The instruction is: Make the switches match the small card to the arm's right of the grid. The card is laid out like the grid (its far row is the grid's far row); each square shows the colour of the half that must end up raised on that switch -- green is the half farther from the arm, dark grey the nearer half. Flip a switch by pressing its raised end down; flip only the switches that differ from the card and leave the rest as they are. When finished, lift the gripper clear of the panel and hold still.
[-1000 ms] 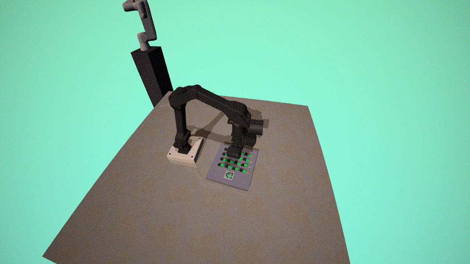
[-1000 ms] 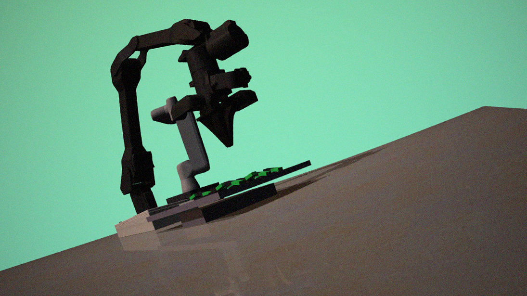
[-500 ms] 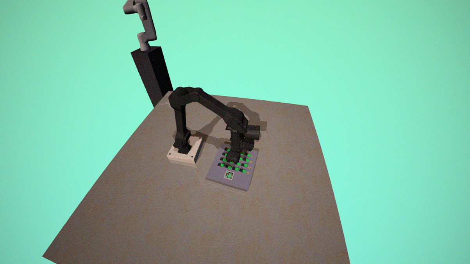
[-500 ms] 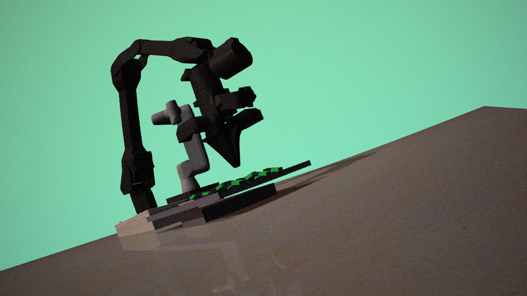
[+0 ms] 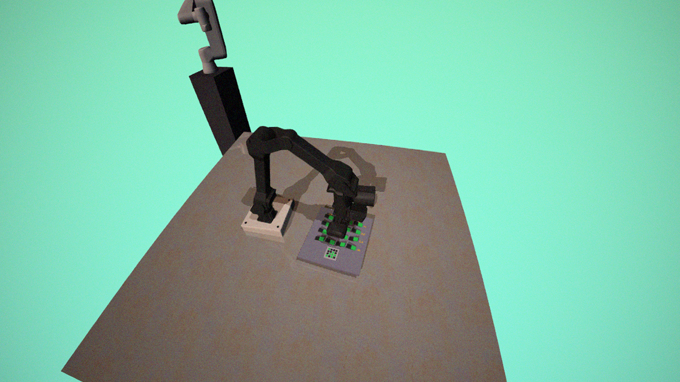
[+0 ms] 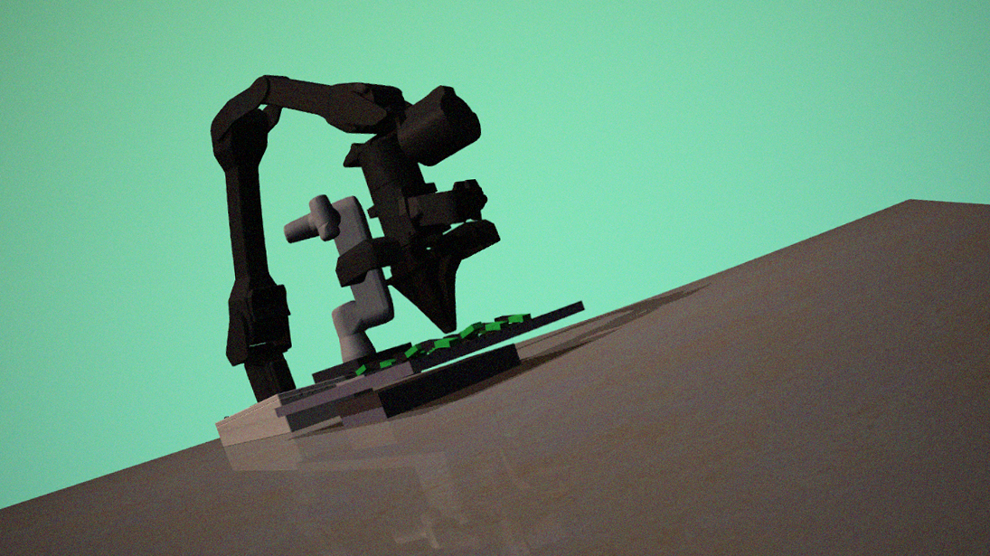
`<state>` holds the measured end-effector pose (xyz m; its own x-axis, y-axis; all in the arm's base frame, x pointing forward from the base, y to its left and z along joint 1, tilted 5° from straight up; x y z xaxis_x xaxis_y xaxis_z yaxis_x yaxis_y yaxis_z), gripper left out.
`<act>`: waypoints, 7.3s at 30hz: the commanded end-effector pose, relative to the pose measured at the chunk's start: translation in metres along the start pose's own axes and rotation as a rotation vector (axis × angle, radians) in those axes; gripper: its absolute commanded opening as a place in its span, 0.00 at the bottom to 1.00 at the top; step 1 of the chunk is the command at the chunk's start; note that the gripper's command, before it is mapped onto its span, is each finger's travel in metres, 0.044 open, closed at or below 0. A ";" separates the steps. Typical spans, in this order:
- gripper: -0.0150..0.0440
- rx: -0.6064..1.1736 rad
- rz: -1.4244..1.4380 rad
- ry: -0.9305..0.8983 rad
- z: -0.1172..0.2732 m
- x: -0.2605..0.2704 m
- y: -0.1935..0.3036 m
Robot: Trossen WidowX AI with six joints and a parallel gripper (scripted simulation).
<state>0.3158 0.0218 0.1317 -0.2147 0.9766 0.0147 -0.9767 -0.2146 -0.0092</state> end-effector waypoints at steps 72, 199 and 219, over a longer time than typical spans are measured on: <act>0.25 0.023 -0.004 -0.006 0.058 -0.009 -0.003; 0.25 0.049 -0.004 -0.017 0.023 0.038 0.004; 0.25 0.049 -0.004 -0.017 -0.001 0.038 0.005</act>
<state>0.3034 0.0573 0.1341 -0.2147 0.9763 0.0257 -0.9756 -0.2157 0.0406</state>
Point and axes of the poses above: the point midway between the two fingers, 35 mm back from their tips, its own z axis back along the fingers, its own x axis across the jaws, y = z × x, the point moved 10 cm from there along z, back along the fingers, and after that the axes turned 15 degrees about z, right-handed, at the moved point
